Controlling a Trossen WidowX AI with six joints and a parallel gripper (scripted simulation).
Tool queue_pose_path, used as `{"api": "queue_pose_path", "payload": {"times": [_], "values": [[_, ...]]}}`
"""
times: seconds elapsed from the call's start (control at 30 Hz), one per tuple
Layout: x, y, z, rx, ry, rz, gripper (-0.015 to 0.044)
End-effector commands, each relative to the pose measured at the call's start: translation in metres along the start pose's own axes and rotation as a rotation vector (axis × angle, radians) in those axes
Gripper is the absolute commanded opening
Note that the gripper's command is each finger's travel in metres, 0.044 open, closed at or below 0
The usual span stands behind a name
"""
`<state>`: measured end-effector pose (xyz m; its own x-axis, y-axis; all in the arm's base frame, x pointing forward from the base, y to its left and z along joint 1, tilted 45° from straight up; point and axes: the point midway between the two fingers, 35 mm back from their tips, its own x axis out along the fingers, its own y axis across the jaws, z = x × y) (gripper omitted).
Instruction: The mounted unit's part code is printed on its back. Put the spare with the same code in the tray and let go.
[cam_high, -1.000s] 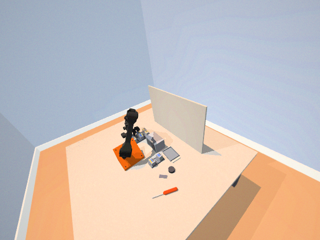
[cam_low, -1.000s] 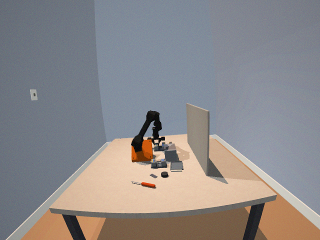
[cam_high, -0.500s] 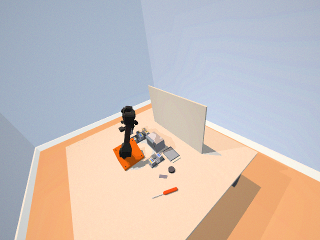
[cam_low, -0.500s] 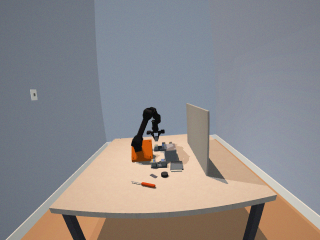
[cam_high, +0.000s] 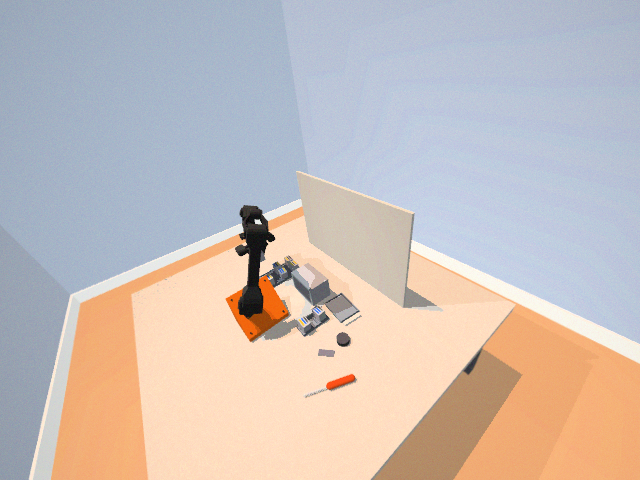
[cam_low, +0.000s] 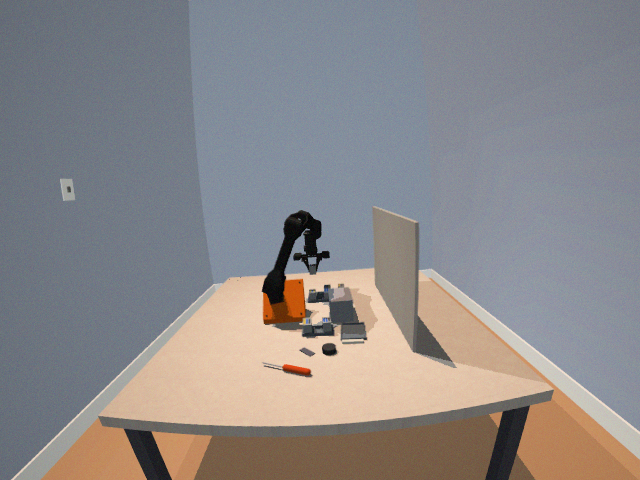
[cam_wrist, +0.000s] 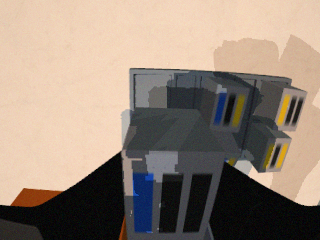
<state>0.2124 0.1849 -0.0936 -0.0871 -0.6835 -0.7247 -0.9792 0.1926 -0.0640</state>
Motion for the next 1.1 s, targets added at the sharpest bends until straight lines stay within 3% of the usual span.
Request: {"api": "queue_pose_path", "payload": {"times": [0.0,0.2,0.37,1.07], "values": [[-0.023,-0.001,0.0,0.007,-0.007,0.005,0.0],[-0.031,-0.003,-0.001,0.007,-0.007,0.006,0.0],[-0.04,-0.031,-0.02,-0.002,-0.032,0.01,0.0],[-0.055,-0.143,-0.151,-0.007,-0.1,-0.004,0.0]]}}
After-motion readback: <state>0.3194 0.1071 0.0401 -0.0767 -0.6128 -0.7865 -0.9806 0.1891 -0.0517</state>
